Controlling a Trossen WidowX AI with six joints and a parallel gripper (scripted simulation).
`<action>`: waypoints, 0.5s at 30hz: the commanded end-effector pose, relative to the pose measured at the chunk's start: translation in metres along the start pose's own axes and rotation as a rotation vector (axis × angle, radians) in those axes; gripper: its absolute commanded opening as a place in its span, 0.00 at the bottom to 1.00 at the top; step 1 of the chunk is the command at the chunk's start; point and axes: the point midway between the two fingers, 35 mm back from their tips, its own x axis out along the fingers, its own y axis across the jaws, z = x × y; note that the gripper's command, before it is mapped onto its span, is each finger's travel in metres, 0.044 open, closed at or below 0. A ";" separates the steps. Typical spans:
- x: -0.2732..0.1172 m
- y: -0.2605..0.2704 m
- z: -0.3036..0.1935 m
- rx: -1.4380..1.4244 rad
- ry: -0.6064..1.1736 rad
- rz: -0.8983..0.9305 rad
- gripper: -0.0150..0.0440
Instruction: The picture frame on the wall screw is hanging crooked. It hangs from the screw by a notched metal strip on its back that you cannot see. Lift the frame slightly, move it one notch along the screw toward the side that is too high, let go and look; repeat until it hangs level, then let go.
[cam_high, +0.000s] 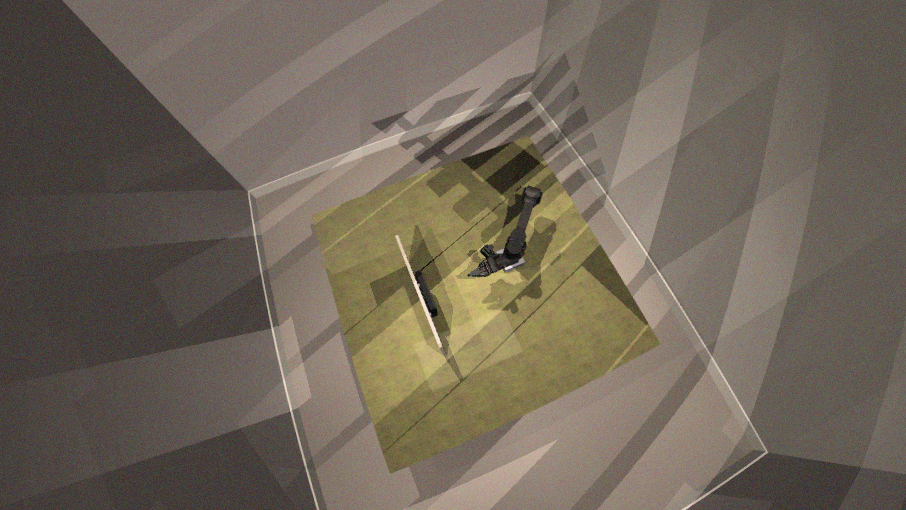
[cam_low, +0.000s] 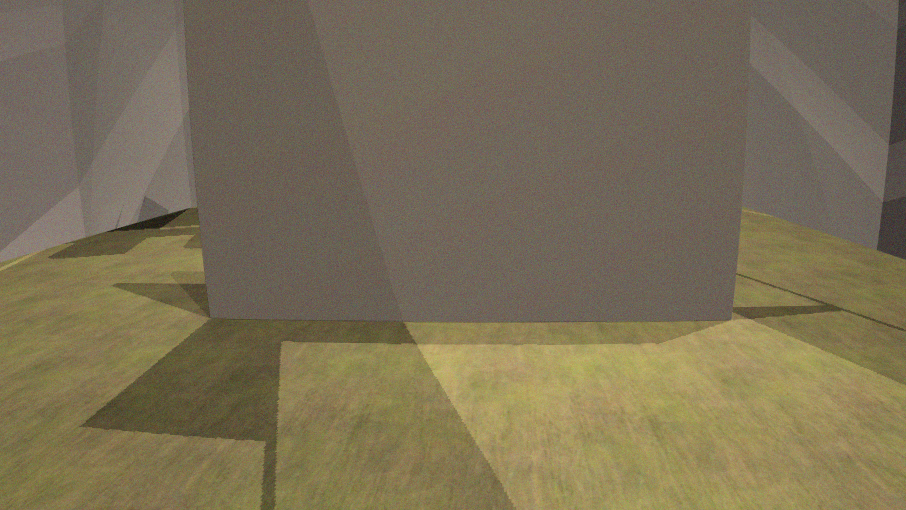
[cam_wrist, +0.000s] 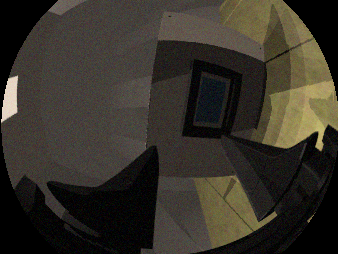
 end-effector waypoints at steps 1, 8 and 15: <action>-0.013 0.001 0.005 -0.027 -0.003 -0.001 0.69; -0.013 0.001 0.005 -0.027 -0.003 -0.001 0.69; -0.013 0.001 0.005 -0.027 -0.003 -0.001 0.69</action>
